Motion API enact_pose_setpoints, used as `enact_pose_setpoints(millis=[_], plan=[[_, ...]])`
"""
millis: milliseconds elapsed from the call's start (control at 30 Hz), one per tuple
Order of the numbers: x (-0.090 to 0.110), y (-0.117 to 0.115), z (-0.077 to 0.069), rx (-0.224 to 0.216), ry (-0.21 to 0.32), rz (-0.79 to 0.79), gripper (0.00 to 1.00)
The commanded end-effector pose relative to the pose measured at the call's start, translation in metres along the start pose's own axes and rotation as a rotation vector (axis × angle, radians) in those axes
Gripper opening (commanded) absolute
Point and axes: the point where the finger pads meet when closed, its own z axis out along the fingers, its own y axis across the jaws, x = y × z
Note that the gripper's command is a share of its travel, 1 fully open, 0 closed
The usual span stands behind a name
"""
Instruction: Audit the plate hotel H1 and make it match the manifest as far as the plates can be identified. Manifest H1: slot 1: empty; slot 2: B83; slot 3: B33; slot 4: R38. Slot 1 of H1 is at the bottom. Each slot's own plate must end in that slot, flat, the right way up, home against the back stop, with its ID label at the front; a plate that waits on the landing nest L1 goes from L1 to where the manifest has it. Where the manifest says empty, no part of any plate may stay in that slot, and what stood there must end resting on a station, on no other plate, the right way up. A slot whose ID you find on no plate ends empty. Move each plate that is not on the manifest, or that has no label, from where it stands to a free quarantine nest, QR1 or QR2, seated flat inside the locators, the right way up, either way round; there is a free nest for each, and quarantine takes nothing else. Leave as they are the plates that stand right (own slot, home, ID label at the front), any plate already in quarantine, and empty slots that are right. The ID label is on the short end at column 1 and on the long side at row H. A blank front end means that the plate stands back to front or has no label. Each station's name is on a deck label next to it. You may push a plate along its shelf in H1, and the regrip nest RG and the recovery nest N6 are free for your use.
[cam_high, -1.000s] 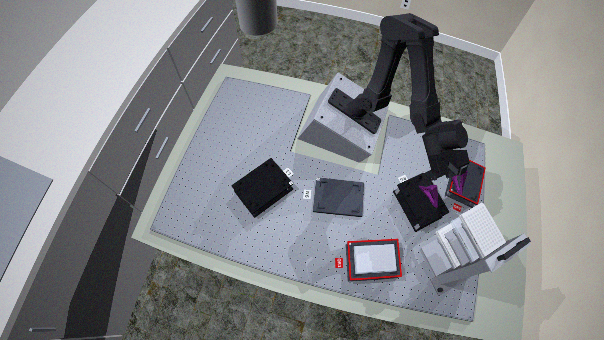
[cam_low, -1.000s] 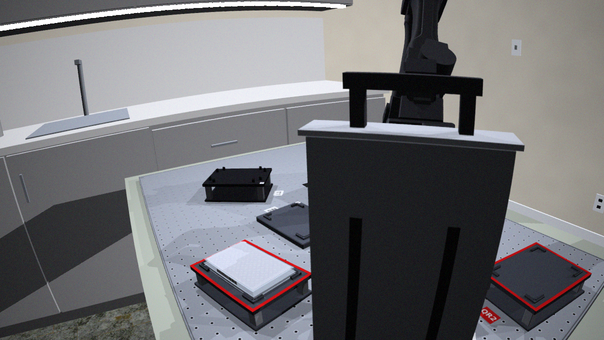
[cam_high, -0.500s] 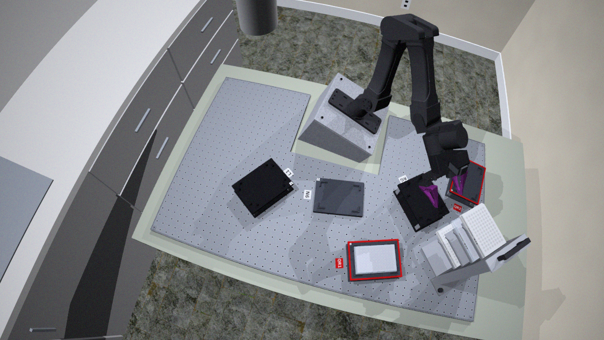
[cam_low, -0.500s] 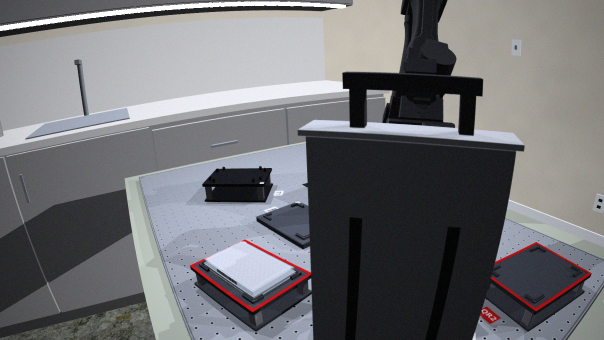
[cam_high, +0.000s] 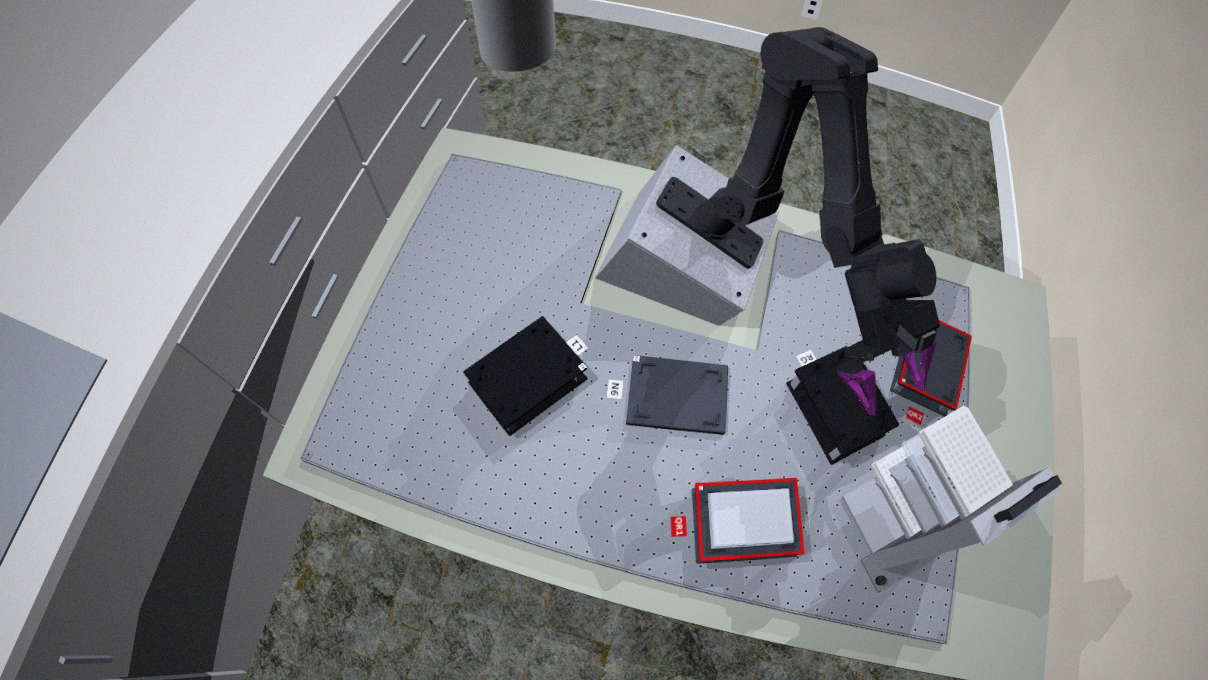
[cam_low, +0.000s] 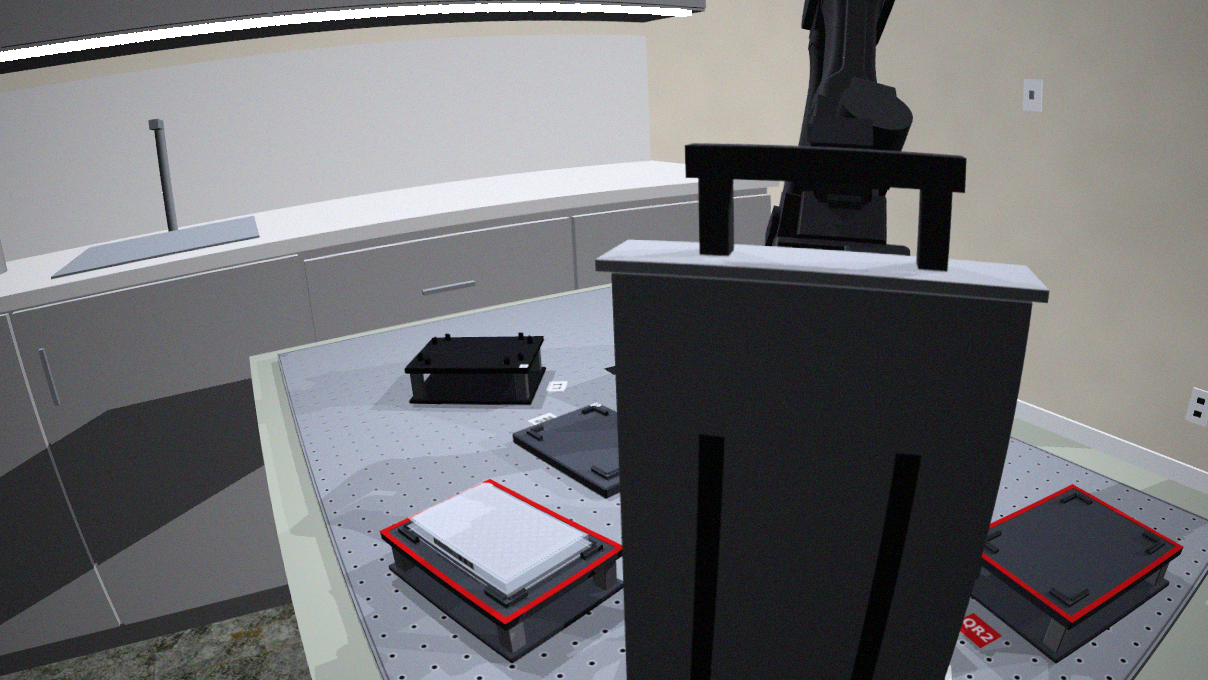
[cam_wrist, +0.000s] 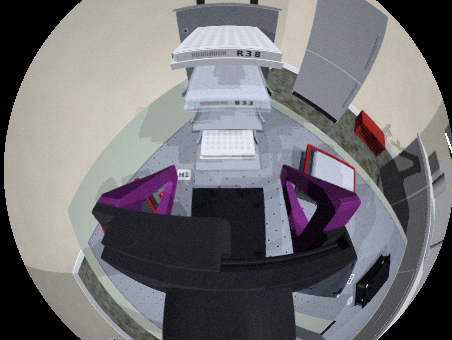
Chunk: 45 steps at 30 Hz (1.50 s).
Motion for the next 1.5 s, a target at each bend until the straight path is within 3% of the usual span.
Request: enact_pose_setpoints(millis=[0, 1133, 1167, 1200, 1233, 1467], plan=[[-0.026, 0.003, 0.001, -0.008, -0.064, 0.003, 1.0], [-0.026, 0.003, 0.001, -0.008, -0.064, 0.003, 1.0], [-0.033, 0.006, -0.005, -0.017, -0.088, 0.004, 1.0], [-0.031, 0.007, -0.007, -0.018, -0.087, 0.004, 1.0], [-0.012, 0.004, -0.008, -0.011, -0.05, 0.002, 1.0], [0.003, 0.003, -0.018, -0.006, -0.019, 0.004, 1.0]])
